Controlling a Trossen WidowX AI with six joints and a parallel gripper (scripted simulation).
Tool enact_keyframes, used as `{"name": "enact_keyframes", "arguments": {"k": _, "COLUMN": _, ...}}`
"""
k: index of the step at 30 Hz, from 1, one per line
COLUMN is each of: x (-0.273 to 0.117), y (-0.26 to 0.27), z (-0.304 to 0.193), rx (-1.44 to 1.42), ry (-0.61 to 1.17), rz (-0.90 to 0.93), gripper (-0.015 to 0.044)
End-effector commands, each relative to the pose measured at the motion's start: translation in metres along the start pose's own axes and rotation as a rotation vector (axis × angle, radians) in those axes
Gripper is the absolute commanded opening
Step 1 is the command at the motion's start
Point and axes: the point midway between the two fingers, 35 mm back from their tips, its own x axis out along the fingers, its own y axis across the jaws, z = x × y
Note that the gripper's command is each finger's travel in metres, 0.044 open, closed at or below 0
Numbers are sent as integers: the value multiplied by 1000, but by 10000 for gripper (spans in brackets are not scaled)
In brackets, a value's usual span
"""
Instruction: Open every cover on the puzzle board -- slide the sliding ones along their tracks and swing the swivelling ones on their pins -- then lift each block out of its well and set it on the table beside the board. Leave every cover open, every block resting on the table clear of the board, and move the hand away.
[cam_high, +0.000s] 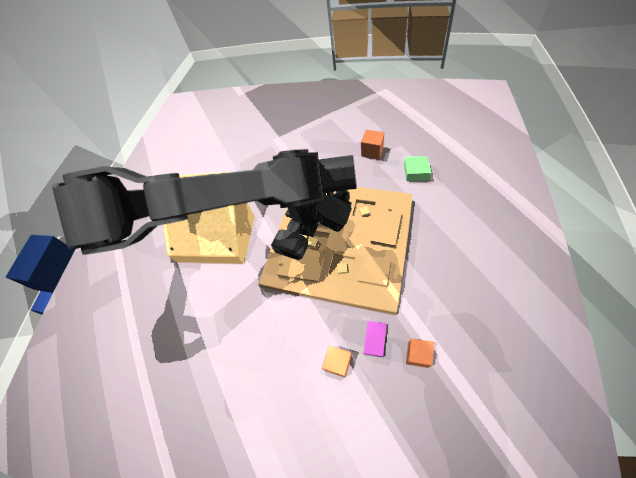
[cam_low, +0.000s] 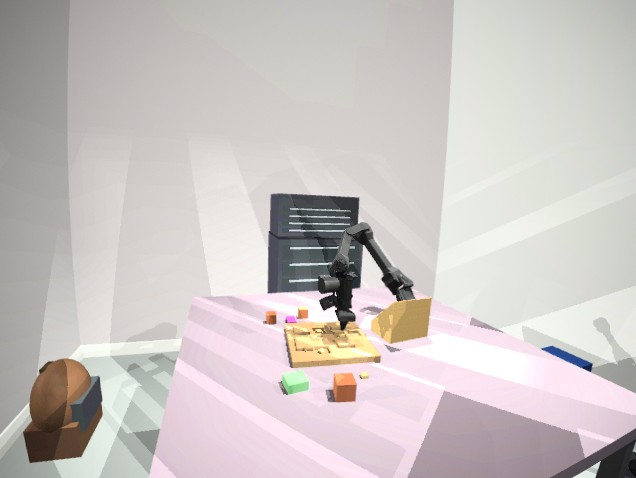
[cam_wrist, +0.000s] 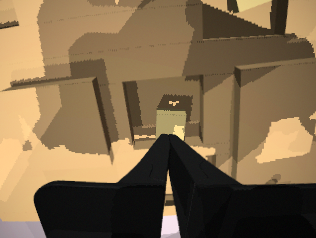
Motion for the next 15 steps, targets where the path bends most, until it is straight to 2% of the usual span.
{"name": "enact_keyframes", "arguments": {"k": 1, "x": 10, "y": -3, "z": -2, "rx": -9, "ry": 2, "rz": -10, "gripper": 0}}
{"name": "enact_keyframes", "arguments": {"k": 15, "x": 20, "y": -4, "z": -2, "rx": -9, "ry": 2, "rz": -10, "gripper": 0}}
